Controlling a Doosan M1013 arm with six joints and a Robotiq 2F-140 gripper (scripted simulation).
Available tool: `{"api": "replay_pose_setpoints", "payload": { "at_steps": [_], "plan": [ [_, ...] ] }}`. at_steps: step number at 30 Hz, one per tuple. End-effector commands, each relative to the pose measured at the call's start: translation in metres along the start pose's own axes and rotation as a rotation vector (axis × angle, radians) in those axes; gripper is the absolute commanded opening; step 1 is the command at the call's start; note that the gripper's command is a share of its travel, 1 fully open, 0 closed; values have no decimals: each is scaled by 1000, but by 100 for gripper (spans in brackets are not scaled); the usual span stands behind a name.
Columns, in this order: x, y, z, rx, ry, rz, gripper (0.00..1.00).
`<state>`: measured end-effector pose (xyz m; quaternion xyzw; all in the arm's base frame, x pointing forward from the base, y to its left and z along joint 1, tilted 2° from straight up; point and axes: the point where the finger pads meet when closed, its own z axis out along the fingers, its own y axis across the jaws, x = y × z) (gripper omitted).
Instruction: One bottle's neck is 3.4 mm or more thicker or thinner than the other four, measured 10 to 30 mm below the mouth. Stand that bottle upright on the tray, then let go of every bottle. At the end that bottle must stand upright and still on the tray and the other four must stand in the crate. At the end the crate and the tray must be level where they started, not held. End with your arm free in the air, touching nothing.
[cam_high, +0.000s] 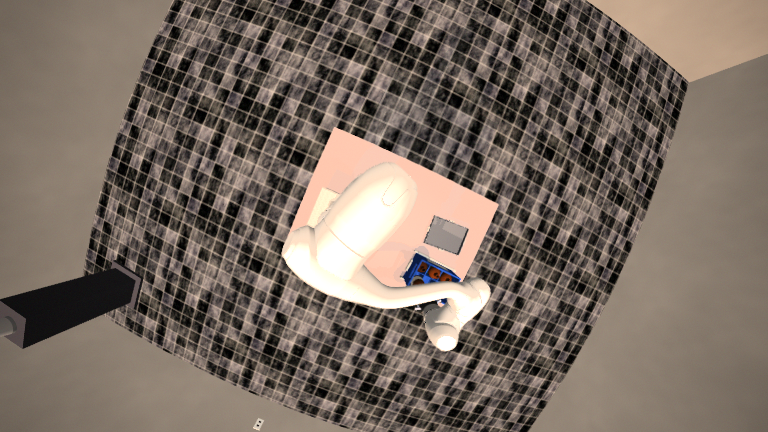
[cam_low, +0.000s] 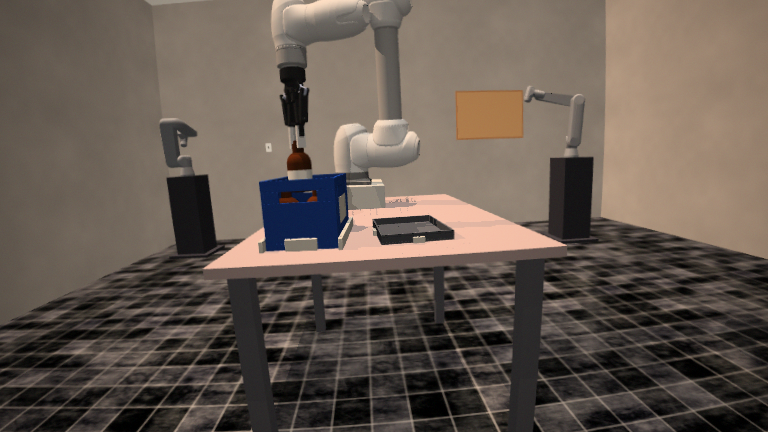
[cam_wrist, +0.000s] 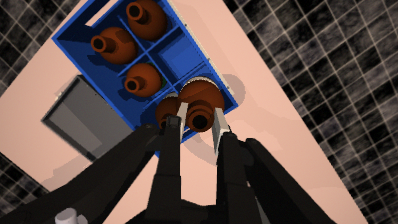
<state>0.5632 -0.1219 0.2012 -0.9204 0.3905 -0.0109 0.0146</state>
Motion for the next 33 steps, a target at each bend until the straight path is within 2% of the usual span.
{"api": "replay_pose_setpoints", "payload": {
  "at_steps": [1, 33],
  "plan": [
    [0, 0, 0, 0, 0, 0, 0],
    [0, 0, -3, 0, 0, 0, 0]
  ]
}}
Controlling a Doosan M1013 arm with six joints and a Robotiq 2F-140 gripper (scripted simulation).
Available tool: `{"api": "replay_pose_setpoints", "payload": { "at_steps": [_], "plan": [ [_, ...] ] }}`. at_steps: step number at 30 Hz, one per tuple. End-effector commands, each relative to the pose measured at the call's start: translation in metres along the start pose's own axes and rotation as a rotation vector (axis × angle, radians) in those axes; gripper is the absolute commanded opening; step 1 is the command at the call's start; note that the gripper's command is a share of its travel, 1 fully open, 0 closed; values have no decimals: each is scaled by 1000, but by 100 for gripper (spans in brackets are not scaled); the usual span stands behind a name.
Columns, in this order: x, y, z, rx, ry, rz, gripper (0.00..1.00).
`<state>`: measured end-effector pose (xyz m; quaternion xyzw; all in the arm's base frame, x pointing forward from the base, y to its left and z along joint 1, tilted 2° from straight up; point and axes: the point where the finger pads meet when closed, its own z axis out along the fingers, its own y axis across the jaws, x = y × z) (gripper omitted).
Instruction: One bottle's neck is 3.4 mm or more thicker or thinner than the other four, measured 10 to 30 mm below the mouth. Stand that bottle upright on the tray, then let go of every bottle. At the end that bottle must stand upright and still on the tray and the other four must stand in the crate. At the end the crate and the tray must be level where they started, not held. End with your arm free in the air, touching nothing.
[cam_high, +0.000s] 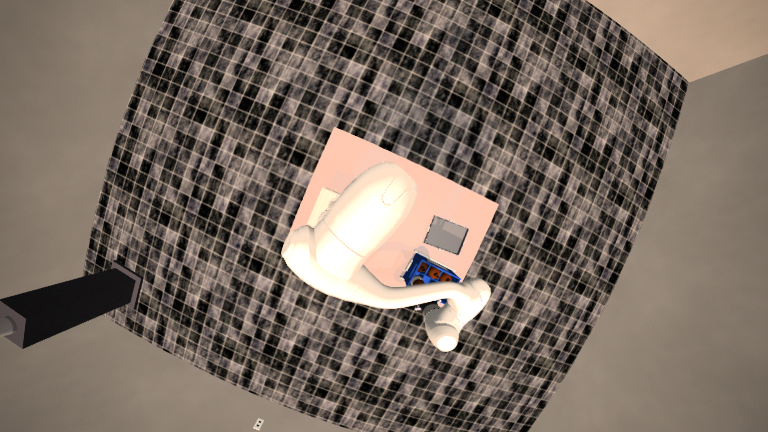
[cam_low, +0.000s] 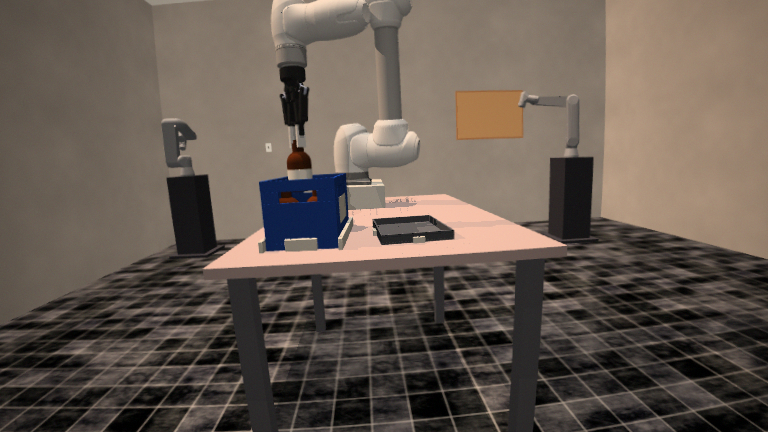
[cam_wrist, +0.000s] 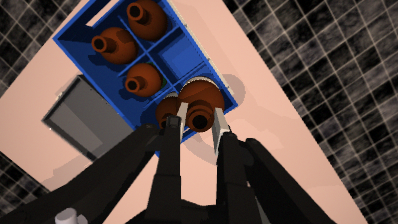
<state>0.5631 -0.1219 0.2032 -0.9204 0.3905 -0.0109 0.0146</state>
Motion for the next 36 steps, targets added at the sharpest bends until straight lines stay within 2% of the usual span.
{"api": "replay_pose_setpoints", "payload": {
  "at_steps": [1, 36],
  "plan": [
    [0, 0, -2, 0, 0, 0, 0],
    [0, 0, -34, 0, 0, 0, 0]
  ]
}}
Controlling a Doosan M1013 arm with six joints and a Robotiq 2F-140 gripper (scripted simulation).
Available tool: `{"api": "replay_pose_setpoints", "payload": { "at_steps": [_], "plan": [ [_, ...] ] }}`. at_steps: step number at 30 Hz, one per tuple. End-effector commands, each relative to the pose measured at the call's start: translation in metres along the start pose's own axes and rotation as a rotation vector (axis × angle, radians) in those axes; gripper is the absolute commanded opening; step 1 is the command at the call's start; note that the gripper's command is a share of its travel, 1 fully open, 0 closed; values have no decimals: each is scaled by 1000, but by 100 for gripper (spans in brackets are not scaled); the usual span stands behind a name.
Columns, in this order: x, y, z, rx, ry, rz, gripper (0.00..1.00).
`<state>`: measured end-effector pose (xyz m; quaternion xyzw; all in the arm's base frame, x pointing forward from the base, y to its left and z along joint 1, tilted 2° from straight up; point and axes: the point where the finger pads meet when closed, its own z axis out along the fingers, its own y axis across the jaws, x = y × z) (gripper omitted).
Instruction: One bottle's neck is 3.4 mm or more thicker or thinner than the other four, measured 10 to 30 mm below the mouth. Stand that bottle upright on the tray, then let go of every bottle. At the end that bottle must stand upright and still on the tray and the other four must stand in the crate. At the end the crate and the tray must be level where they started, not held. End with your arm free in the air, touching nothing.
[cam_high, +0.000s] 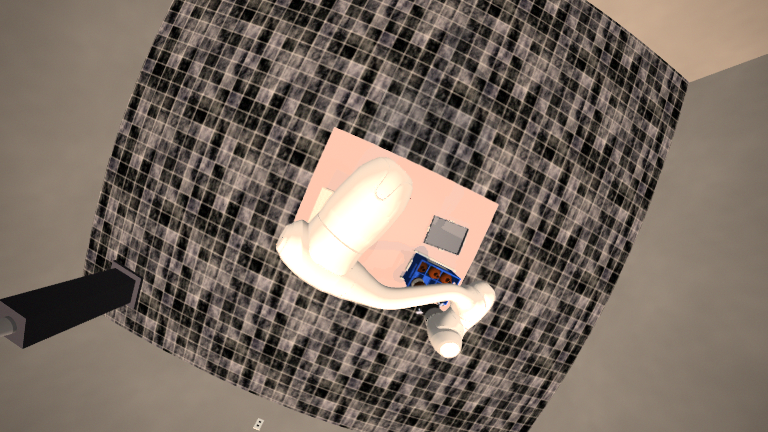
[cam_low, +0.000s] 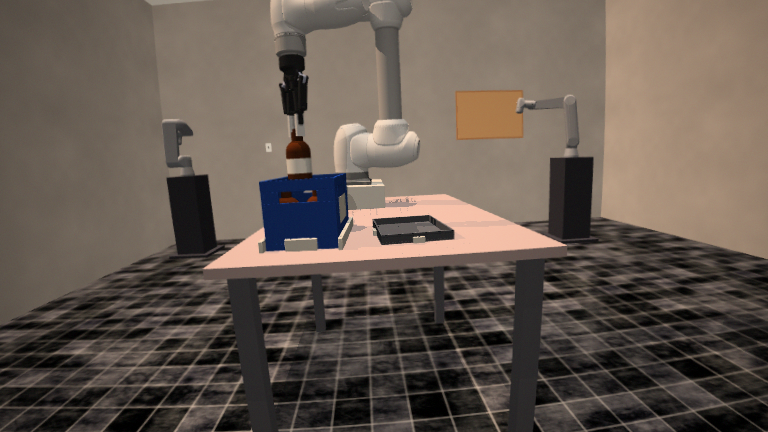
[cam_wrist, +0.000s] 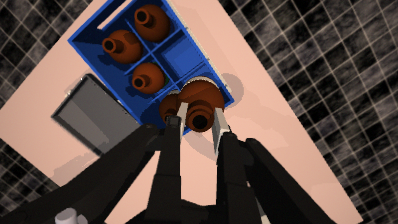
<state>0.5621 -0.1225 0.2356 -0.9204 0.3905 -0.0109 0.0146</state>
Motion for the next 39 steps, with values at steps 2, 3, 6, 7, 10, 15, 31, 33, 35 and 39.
{"api": "replay_pose_setpoints", "payload": {
  "at_steps": [2, 3, 6, 7, 10, 15, 31, 33, 35, 39],
  "plan": [
    [0, 0, -3, 0, 0, 0, 0],
    [0, 0, -3, 0, 0, 0, 0],
    [0, 0, -5, 0, 0, 0, 0],
    [0, 0, -5, 0, 0, 0, 0],
    [0, 0, -5, 0, 0, 0, 0],
    [0, 0, -6, 0, 0, 0, 0],
    [0, 0, -6, 0, 0, 0, 0],
    [0, 0, -6, 0, 0, 0, 0],
    [0, 0, -6, 0, 0, 0, 0],
    [0, 0, -6, 0, 0, 0, 0]
  ]
}}
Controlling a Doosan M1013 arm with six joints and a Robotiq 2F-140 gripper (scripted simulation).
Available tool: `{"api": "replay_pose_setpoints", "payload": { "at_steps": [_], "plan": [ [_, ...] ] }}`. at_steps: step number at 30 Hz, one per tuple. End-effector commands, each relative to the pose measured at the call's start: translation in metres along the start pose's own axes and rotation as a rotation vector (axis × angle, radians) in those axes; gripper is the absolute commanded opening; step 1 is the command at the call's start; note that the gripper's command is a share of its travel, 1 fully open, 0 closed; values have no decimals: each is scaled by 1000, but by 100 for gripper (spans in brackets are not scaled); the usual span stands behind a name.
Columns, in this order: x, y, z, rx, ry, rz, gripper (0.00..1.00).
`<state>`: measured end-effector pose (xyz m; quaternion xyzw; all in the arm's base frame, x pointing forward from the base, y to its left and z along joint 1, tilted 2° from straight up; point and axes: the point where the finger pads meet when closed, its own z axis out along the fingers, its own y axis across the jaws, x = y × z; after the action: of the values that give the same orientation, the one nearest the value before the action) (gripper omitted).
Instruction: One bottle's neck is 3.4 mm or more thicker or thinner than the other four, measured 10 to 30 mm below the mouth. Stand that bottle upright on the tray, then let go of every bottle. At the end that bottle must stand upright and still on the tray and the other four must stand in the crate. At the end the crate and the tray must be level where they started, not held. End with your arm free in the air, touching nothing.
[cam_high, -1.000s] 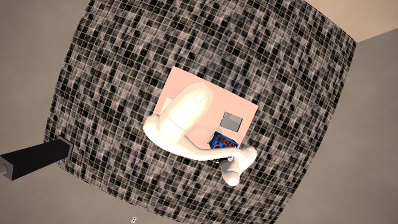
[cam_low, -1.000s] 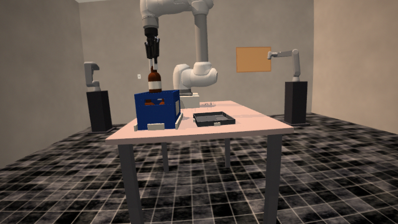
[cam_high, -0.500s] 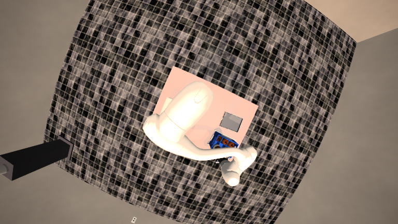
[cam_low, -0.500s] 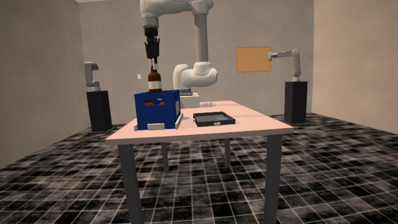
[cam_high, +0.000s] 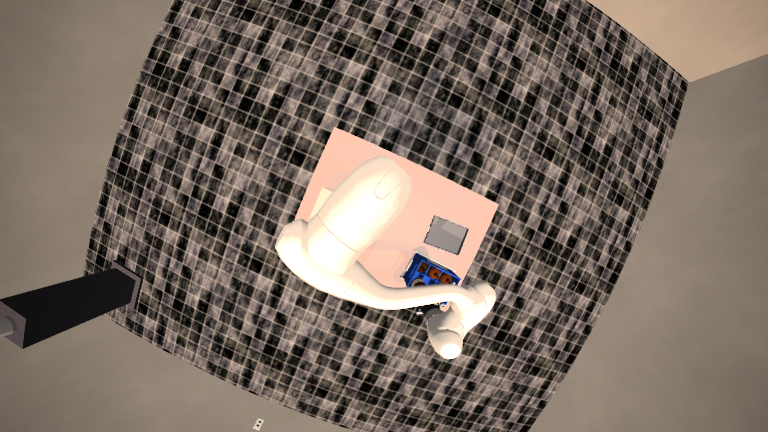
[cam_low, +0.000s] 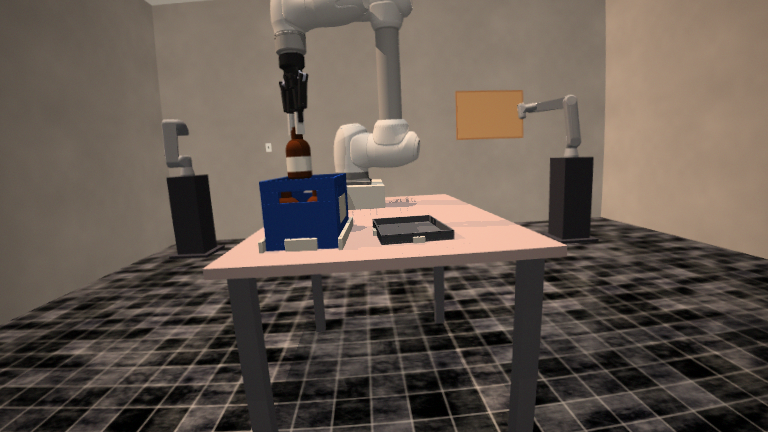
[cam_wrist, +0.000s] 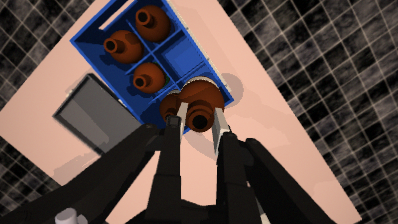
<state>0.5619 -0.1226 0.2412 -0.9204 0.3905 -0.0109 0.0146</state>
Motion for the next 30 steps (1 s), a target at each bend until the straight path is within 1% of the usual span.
{"api": "replay_pose_setpoints", "payload": {
  "at_steps": [1, 17, 30],
  "plan": [
    [0, 0, 0, 0, 0, 0, 0],
    [0, 0, -1, 0, 0, 0, 0],
    [0, 0, -11, 0, 0, 0, 0]
  ]
}}
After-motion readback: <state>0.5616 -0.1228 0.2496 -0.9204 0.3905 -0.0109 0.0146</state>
